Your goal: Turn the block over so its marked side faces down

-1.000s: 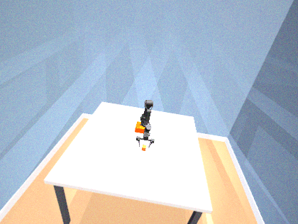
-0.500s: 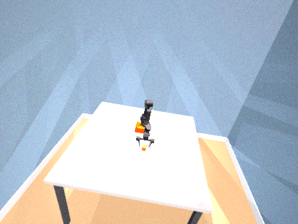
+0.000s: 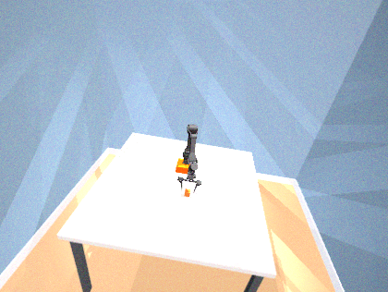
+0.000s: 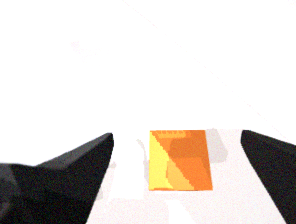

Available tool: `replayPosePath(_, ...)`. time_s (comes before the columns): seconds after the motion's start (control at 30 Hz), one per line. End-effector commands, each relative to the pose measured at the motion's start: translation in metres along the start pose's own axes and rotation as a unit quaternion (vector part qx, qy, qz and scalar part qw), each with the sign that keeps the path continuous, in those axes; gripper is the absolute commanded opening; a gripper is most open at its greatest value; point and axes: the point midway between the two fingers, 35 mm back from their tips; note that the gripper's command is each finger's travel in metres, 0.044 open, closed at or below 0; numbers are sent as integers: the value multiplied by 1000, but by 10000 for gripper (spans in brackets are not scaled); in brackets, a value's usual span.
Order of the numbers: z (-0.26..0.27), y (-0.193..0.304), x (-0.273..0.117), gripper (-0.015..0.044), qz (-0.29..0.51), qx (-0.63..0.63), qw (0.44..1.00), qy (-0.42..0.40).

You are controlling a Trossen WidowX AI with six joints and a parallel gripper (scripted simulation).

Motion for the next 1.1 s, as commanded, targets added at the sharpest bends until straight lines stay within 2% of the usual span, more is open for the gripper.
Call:
replayPosePath(0.0, -2, -19, -54, 440, 111, 10, 994, 8)
replayPosePath(0.47, -2, -19, -54, 440, 114, 9, 993, 8)
replayPosePath(0.97, 4, -60, -43, 440, 363, 5, 931, 38)
replayPosePath(1.07, 4, -63, -44, 440, 388, 6, 921, 40)
Point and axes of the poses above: the point midway between the two fingers, 35 mm back from their tips, its own x axis out along the fingers, its own z axis across the jaws, y = z × x, and after that the axes turned 7 degrees about x, right-handed
